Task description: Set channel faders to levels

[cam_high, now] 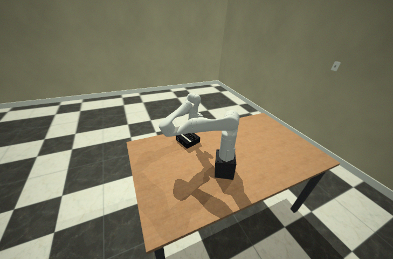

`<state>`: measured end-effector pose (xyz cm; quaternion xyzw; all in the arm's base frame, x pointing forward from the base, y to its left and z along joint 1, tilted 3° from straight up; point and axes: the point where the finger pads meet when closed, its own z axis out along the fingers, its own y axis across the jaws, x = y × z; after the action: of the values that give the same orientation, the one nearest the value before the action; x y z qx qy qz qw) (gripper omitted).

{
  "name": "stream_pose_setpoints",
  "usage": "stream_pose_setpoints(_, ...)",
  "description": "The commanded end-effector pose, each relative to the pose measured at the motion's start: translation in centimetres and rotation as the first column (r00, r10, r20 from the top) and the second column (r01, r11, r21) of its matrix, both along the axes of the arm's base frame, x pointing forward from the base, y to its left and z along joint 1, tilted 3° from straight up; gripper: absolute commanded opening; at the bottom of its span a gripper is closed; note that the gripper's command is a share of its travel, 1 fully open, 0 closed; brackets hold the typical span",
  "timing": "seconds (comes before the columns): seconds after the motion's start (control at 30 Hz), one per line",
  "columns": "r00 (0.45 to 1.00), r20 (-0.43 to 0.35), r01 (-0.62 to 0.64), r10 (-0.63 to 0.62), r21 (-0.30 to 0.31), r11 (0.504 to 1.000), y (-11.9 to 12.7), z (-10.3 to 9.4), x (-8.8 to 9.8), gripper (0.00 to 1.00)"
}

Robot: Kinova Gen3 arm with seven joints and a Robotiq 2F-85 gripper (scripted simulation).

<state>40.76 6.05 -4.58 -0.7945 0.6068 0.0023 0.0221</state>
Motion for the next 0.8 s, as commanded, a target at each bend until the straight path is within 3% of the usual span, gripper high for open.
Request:
stream_pose_setpoints(0.0, 1.0, 0.001, 0.0, 0.0, 0.0, 1.0, 0.02, 0.06, 0.04, 0.0)
stream_pose_setpoints(0.77, 1.0, 0.001, 0.0, 0.0, 0.0, 1.0, 0.06, -0.89, 0.06, 0.0)
